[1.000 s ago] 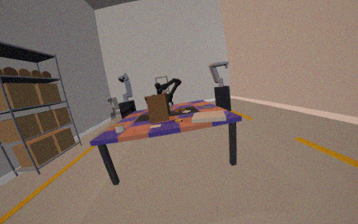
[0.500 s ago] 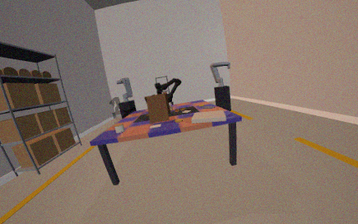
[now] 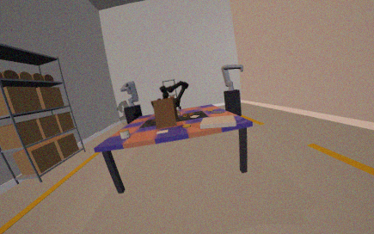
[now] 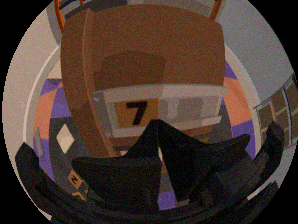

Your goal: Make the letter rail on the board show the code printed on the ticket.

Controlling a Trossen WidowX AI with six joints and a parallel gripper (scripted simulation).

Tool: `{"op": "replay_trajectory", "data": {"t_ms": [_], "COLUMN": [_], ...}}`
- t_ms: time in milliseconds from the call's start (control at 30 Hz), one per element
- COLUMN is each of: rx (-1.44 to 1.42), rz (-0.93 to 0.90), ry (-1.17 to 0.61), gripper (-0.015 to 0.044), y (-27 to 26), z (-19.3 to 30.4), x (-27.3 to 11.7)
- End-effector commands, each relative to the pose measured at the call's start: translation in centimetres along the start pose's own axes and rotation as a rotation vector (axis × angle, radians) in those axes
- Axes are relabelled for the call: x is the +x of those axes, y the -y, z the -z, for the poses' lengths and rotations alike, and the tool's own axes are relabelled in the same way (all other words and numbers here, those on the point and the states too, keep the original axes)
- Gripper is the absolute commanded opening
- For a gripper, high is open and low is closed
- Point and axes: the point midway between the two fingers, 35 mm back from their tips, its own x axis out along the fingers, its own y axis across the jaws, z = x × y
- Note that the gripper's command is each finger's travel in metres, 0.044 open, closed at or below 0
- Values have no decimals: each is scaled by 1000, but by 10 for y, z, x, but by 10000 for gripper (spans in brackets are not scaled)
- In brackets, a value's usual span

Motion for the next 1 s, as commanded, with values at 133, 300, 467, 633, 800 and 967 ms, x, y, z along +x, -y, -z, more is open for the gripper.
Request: {"op": "replay_trajectory", "data": {"t_ms": [133,300,467,633,800,967], "rx": [-10,-20,-31,-31,-31,-31], "rz": [43,15,-29,-29,-29,-29], "ry": [-269,-468,-610,-610,-610,-610], "gripper": [0,0,0,0,0,0], "y": [21,22,18,18,18,19], "z": [-14,-15,-15,-15,-15,-16], "x": [11,13,11,11,11,12]}}
